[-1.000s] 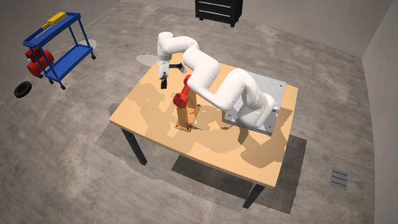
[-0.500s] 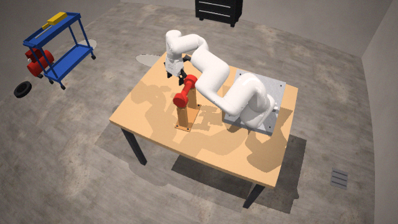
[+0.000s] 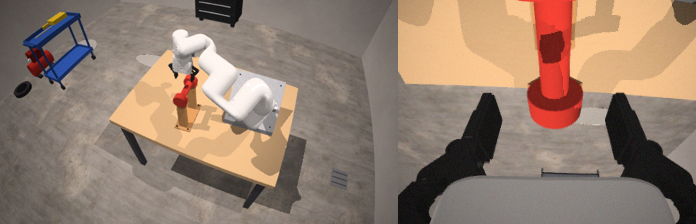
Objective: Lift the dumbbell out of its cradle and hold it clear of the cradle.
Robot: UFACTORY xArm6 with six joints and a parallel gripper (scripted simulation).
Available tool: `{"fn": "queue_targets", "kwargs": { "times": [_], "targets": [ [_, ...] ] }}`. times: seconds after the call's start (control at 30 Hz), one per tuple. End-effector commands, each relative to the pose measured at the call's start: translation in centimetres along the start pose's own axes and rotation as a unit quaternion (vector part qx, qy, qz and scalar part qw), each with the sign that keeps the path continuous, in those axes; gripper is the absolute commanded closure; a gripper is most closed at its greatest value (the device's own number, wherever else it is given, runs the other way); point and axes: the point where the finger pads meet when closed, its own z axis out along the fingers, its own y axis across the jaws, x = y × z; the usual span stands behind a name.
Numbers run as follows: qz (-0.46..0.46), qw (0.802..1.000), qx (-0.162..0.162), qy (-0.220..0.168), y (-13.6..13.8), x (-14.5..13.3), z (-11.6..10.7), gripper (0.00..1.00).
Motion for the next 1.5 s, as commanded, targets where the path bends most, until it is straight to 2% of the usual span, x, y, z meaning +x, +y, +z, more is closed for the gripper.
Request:
{"fn": "queue_targets", "kwargs": {
  "times": [0.0,0.07,0.13,0.2,0.33,0.37,0.43,0.93,0.97,1.47],
  "targets": [
    [-0.007,1.0,0.002,0.002,0.1,0.0,-0.1,0.0],
    [-0.007,1.0,0.002,0.002,0.0,0.0,0.2,0.0],
    [-0.007,1.0,0.002,0.001,0.0,0.0,2.0,0.0],
    [-0.007,1.0,0.002,0.001,0.0,0.0,2.0,0.0],
    [-0.007,1.0,0.002,0.001,0.0,0.0,7.8,0.0],
    [-0.007,1.0,0.002,0.001,0.0,0.0,7.8,0.0],
    [-0.007,1.0,0.002,0.001,0.1,0.1,9.5,0.0],
    [-0.007,1.0,0.002,0.002,0.1,0.1,9.9,0.0],
    [-0.007,1.0,0.002,0.002,0.1,0.1,9.9,1.0],
    [-0.007,1.0,0.002,0.002,0.1,0.1,9.9,1.0]
  ]
}}
